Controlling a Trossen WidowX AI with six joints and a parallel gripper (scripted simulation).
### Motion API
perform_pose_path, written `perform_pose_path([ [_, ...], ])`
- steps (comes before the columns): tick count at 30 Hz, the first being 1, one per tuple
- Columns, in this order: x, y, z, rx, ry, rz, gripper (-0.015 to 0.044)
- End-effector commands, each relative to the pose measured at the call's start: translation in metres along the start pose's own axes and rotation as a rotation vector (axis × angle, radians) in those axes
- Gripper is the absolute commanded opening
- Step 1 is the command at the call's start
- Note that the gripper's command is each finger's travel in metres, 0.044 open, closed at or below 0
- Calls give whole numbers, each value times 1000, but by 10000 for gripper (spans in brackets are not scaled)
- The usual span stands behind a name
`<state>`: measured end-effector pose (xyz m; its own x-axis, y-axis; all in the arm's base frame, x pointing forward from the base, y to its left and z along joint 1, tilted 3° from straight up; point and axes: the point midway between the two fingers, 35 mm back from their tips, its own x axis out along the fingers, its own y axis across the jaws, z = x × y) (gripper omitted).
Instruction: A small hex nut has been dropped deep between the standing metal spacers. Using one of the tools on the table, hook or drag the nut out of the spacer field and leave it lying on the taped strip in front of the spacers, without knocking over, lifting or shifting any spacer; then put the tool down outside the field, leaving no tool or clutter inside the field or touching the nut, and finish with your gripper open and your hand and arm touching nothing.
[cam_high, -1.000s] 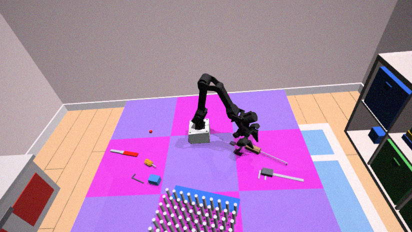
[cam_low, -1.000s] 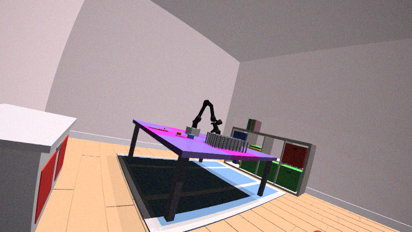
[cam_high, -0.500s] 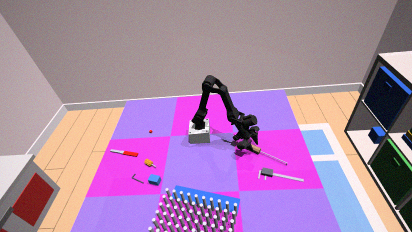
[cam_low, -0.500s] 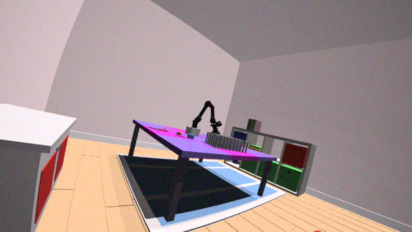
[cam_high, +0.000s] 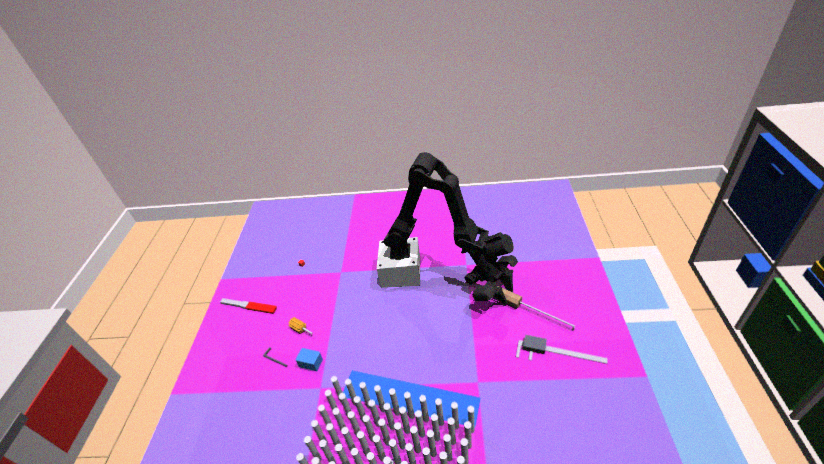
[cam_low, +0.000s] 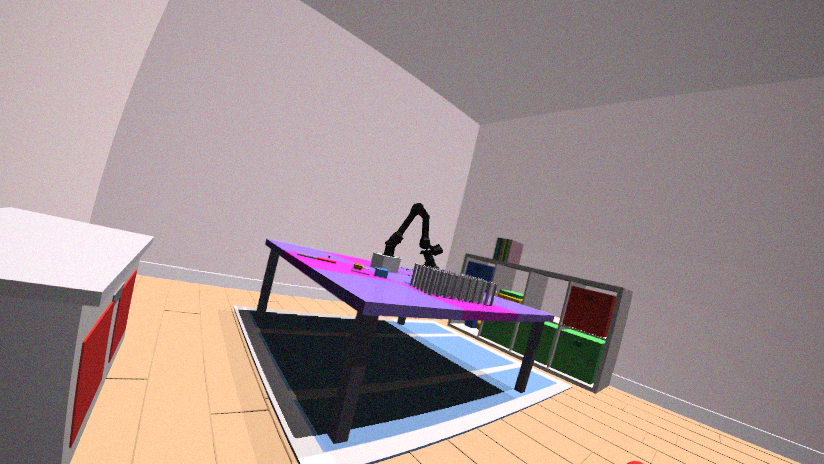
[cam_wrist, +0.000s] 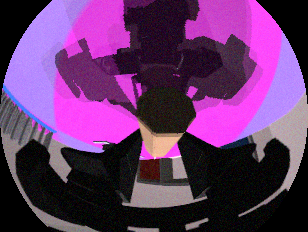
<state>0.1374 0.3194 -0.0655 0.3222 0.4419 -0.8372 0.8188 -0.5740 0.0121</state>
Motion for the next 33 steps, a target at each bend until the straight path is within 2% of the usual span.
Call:
perform_pose_path([
  [1, 1, 0, 3, -4, -7, -2, 148],
  [4, 1, 0, 3, -4, -7, -2, 128],
  [9, -10, -2, -13, -4, -6, -2, 0],
  [20, -56, -5, -58, -2, -2, -2, 0],
  [33, -131, -1, -95, 1, 0, 0, 0],
])
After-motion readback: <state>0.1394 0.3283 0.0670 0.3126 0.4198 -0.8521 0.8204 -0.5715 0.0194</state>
